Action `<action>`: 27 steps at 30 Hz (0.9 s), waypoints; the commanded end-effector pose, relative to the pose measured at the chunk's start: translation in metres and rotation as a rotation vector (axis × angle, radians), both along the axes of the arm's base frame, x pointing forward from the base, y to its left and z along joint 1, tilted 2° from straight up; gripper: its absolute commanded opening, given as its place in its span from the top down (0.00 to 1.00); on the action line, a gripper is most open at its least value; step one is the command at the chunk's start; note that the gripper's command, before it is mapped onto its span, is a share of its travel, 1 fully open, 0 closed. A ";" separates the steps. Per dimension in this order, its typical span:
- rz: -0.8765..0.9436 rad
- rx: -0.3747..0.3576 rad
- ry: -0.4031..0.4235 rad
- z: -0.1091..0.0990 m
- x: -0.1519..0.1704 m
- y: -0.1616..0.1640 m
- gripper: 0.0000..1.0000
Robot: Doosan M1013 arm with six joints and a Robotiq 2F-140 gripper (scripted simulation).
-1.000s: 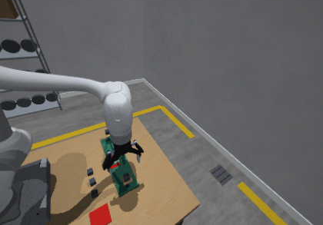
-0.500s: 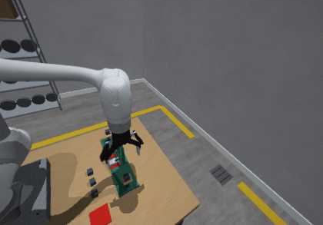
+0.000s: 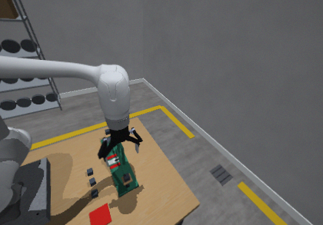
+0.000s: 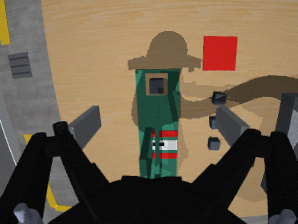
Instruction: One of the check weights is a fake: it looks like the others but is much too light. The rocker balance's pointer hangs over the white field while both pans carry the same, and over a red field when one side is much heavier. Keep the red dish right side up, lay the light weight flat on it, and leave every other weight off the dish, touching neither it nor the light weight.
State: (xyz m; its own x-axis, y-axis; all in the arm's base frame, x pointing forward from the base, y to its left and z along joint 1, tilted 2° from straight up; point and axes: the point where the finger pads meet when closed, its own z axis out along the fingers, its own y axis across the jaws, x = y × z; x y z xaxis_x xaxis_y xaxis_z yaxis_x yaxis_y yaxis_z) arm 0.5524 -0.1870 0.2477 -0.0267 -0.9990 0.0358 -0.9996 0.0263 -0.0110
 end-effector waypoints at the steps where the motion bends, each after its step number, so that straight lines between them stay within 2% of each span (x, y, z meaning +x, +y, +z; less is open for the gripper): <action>1: 0.000 0.000 0.000 0.000 -0.009 0.004 0.00; 8: 0.000 0.000 0.000 -0.002 -0.056 0.028 0.00; 10: 0.000 0.000 0.000 -0.002 -0.056 0.028 0.00; 20: 0.000 0.000 0.000 -0.004 -0.136 0.068 0.00; 27: 0.000 0.000 0.000 -0.004 -0.158 0.079 0.00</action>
State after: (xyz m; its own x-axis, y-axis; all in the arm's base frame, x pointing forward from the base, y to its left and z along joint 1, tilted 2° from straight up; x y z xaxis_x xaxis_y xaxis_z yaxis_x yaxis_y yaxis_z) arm 0.3967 -0.1087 0.2428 -0.0267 -0.9990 0.0356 -0.9996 0.0263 -0.0105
